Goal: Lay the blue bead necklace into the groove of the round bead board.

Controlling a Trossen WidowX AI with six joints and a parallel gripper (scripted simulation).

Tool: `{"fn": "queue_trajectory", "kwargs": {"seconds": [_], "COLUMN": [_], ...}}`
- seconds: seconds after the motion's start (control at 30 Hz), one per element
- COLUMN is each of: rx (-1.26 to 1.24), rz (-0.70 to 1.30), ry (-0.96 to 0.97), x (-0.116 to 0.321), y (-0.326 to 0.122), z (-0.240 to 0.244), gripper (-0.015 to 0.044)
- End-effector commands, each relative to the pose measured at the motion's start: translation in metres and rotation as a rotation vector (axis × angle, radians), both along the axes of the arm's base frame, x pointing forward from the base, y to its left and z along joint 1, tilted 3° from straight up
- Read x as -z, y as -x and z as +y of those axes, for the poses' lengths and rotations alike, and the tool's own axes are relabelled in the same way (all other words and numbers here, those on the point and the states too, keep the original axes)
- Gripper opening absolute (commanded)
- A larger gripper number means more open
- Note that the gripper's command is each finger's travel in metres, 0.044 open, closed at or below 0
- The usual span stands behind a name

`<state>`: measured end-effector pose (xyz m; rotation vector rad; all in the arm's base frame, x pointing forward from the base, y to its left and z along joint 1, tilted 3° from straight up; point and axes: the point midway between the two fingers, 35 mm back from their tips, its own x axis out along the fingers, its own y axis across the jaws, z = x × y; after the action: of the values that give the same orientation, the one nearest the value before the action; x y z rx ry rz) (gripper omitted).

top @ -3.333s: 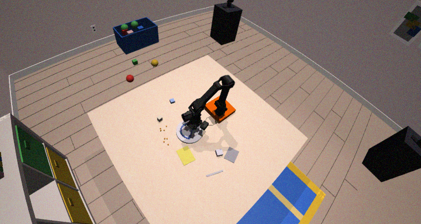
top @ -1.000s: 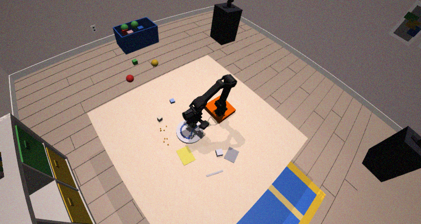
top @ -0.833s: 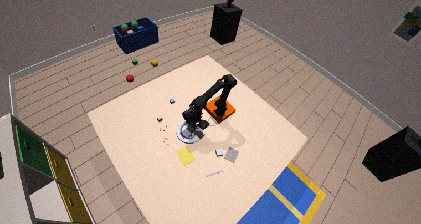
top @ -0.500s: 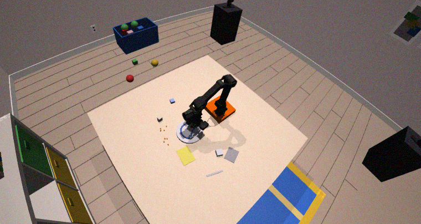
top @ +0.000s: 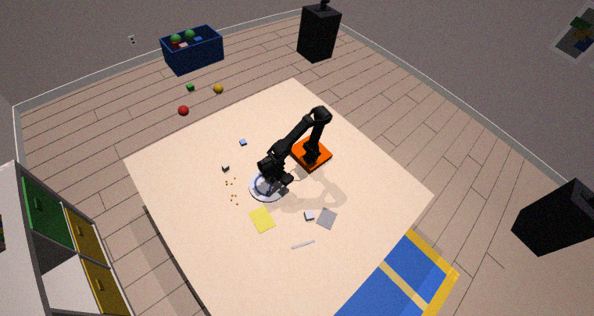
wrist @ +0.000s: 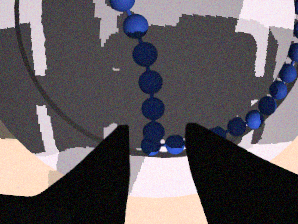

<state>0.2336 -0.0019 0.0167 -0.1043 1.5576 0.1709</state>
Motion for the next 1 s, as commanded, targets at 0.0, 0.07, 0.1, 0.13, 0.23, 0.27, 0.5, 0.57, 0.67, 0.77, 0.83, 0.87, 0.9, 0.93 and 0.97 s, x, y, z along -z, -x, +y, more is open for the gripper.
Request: {"fn": "queue_trajectory", "kwargs": {"seconds": [0.0,0.07,0.1,0.13,0.23,0.27,0.5,0.57,0.67,0.77,0.83,0.87,0.9,0.93,0.97], "rx": [0.008,0.008,0.008,0.008,0.002,0.002,0.002,0.002,0.002,0.002,0.002,0.002,0.002,0.002,0.002], "rz": [0.014,0.015,0.015,0.015,0.007,0.007,0.007,0.007,0.007,0.007,0.007,0.007,0.007,0.007,0.007], "ry": [-0.003,-0.003,-0.003,-0.003,0.0,0.0,0.0,0.0,0.0,0.0,0.0,0.0,0.0,0.0,0.0], "x": [0.0084,0.0094,0.0094,0.0094,0.0068,0.0068,0.0068,0.0068,0.0068,0.0068,0.0068,0.0068,0.0068,0.0068,0.0068], "y": [0.0023,0.0025,0.0025,0.0025,0.0016,0.0016,0.0016,0.0016,0.0016,0.0016,0.0016,0.0016,0.0016,0.0016,0.0016], "z": [0.0008,0.0008,0.0008,0.0008,0.0003,0.0003,0.0003,0.0003,0.0003,0.0003,0.0003,0.0003,0.0003,0.0003,0.0003], "gripper": [0.012,0.012,0.012,0.012,0.0094,0.0067,0.0,0.0,0.0,0.0,0.0,0.0,0.0,0.0,0.0]}}
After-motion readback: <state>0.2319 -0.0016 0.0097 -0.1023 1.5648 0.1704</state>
